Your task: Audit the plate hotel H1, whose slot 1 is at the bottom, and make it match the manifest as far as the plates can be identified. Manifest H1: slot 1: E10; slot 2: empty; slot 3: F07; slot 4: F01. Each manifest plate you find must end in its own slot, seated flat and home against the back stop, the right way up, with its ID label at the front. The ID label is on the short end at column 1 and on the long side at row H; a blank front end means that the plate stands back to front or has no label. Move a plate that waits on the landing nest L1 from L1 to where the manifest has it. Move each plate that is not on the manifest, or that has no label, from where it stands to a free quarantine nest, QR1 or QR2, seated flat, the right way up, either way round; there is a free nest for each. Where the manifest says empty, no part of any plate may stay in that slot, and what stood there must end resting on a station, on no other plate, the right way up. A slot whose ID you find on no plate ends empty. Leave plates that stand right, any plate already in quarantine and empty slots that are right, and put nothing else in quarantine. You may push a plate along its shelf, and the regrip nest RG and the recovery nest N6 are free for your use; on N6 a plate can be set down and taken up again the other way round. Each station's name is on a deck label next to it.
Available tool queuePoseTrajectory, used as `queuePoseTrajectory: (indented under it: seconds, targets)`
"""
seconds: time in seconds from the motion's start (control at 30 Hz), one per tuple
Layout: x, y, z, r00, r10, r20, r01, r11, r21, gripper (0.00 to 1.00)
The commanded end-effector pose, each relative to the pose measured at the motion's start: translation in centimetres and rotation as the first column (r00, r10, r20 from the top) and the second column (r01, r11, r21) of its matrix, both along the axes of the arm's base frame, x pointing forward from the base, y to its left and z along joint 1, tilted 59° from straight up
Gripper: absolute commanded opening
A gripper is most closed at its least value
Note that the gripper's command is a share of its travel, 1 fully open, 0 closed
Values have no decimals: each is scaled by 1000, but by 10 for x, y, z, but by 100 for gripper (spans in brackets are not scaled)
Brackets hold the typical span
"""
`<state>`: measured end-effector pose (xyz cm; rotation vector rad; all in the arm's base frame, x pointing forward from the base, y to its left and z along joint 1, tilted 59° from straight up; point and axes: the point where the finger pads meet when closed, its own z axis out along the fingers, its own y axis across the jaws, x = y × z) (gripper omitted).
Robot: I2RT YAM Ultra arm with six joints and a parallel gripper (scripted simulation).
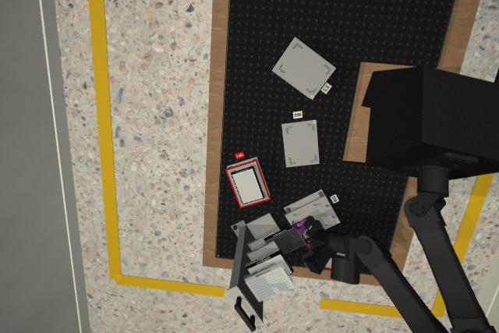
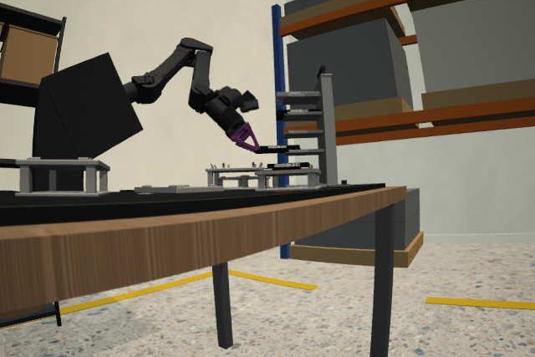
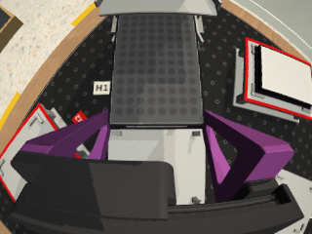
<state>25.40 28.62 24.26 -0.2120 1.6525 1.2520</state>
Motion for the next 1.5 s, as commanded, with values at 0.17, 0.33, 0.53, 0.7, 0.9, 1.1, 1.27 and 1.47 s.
queuePoseTrajectory:
  seconds: [0.17,0.33,0.53,0.7,0.9,1.1,1.27,1.47]
  targets:
    - [7,0,9,1000,-13,11,13,1000,12,86]
    - [9,1,9,1000,-13,11,13,1000,12,86]
    - [12,4,11,1000,-13,11,13,1000,12,86]
    - [12,4,10,1000,-13,11,13,1000,12,86]
    - [12,4,10,1000,-13,11,13,1000,12,86]
    - [12,5,10,1000,-13,11,13,1000,12,86]
    - [12,5,10,1000,-13,11,13,1000,12,86]
    - [13,5,10,1000,-13,11,13,1000,12,86]
